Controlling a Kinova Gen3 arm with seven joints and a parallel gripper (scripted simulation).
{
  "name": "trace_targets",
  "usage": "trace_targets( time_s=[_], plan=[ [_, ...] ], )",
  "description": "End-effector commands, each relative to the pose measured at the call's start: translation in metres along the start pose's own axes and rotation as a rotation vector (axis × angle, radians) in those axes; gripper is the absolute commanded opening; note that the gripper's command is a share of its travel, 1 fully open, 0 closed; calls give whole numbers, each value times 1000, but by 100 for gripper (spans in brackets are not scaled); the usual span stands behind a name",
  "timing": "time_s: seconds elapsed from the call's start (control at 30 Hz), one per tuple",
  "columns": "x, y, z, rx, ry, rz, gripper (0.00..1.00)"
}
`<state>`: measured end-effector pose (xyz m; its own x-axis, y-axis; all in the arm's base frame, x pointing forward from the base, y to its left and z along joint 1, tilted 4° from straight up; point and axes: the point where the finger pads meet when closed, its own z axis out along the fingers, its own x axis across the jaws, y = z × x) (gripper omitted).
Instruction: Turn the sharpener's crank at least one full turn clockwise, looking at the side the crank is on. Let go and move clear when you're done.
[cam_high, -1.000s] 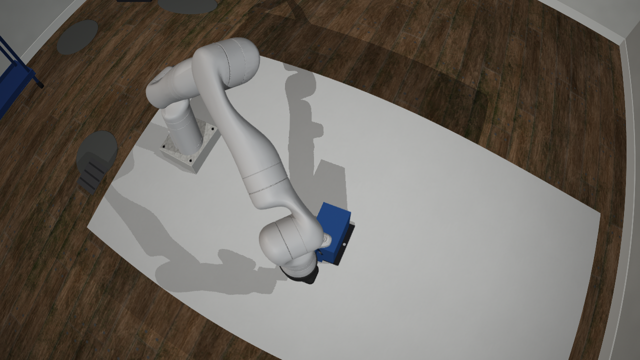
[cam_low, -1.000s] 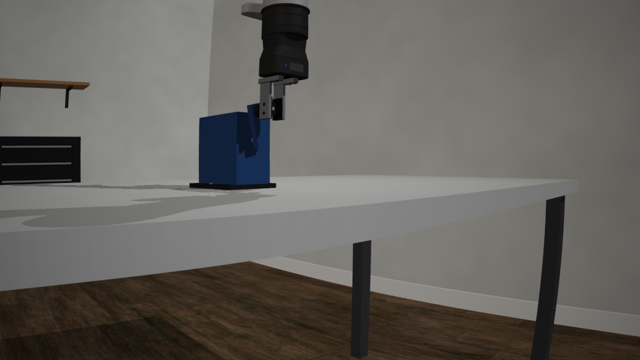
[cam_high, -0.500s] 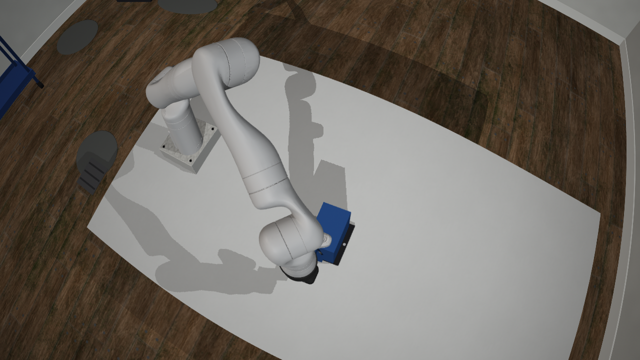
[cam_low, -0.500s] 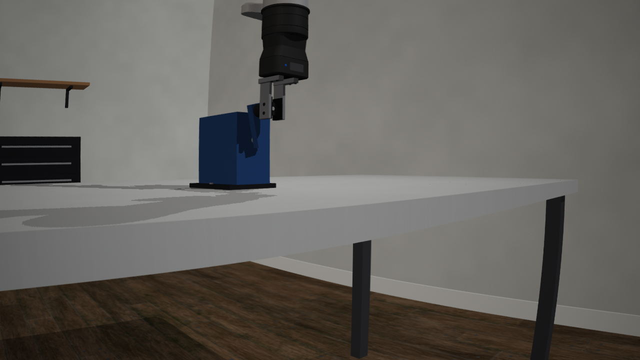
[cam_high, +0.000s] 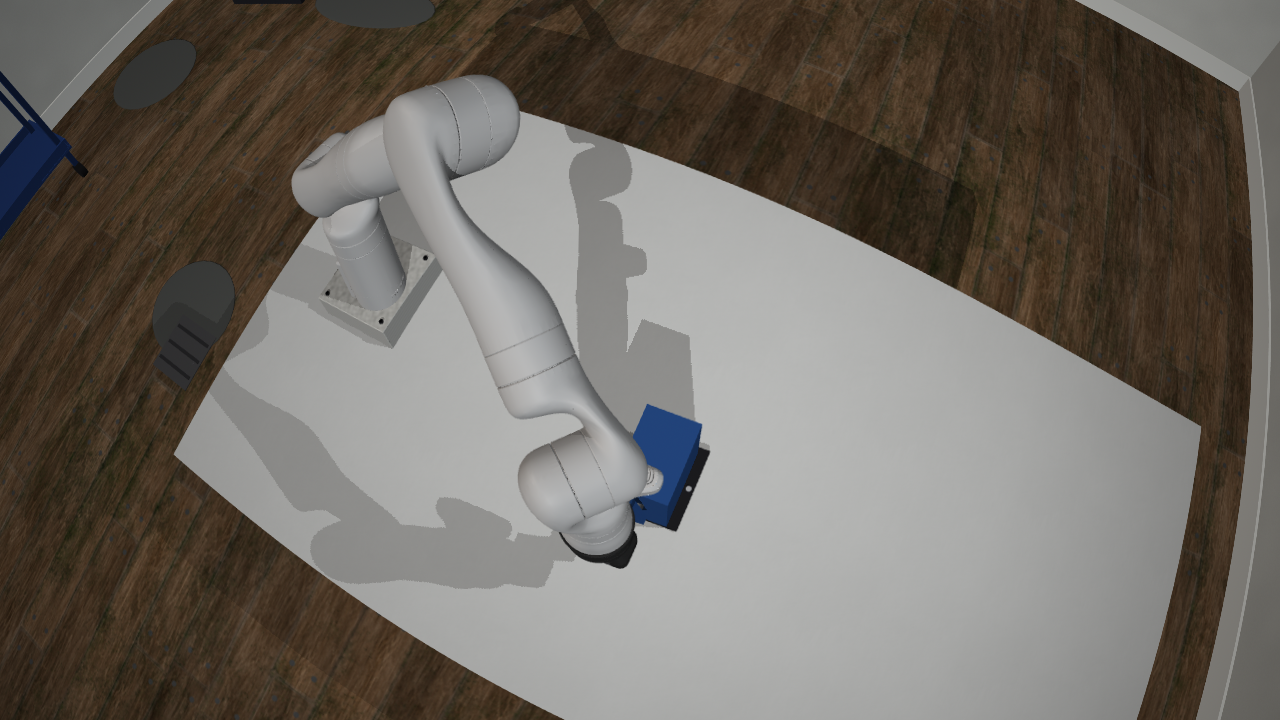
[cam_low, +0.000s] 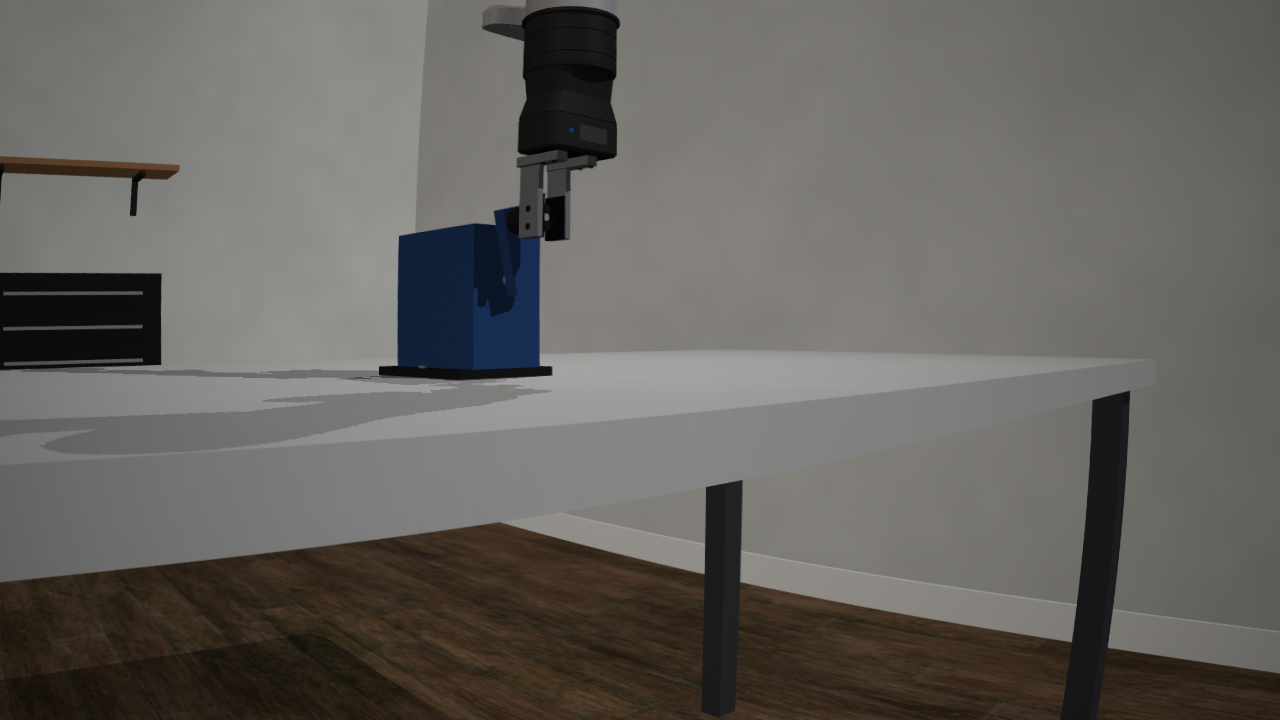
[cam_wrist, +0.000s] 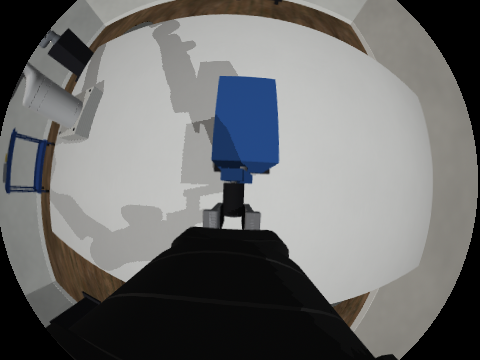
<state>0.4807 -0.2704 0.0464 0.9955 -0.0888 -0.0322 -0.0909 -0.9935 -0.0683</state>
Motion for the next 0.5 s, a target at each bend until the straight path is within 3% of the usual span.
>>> trace_targets(
  time_s=[0.0,0.47],
  plan=[
    [1,0,-1,-1,2,0,0],
    [3,0,-2,-1,2,0,0]
  ],
)
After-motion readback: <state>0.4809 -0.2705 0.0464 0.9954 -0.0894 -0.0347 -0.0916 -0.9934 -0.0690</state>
